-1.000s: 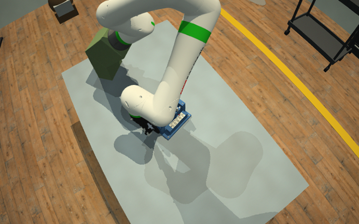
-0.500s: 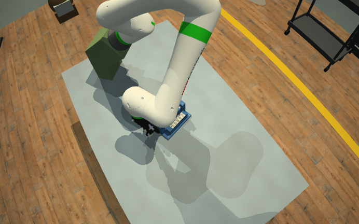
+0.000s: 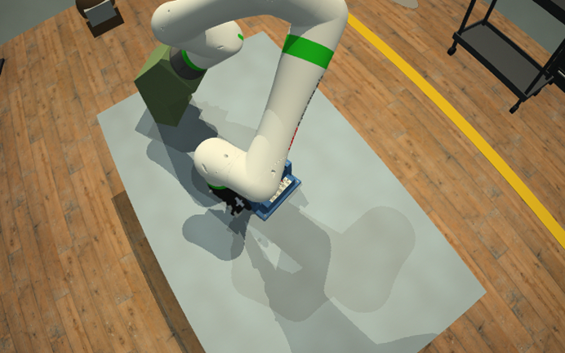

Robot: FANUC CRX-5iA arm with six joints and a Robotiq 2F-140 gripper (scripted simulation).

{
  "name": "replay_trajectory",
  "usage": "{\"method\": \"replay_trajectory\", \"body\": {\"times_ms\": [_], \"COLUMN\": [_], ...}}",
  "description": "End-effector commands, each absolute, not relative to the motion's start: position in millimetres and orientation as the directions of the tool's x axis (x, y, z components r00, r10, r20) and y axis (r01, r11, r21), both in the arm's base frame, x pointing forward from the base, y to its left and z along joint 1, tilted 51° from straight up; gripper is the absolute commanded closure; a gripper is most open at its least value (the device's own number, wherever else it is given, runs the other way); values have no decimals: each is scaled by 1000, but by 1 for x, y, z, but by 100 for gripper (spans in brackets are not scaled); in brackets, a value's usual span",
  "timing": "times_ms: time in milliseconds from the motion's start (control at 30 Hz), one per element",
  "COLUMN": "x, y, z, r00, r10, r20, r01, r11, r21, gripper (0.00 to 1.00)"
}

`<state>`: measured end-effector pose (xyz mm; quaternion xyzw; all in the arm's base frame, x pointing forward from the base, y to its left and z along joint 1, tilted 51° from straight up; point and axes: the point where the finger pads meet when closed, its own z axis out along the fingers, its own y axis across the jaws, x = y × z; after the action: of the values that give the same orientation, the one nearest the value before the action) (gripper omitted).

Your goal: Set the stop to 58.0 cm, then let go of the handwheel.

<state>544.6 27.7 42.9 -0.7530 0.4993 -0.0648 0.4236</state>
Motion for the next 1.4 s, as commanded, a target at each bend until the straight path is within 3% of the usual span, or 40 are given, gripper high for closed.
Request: {"method": "replay_trajectory", "body": {"times_ms": [0, 1367], "x": [545, 551], "y": [28, 28], "z": [44, 51], "r00": [493, 493], "r10": [-807, -807], "r20": [-325, -325], "r01": [-697, -697], "r11": [-142, -142], "r21": [-703, -703], "gripper": [96, 96]}}
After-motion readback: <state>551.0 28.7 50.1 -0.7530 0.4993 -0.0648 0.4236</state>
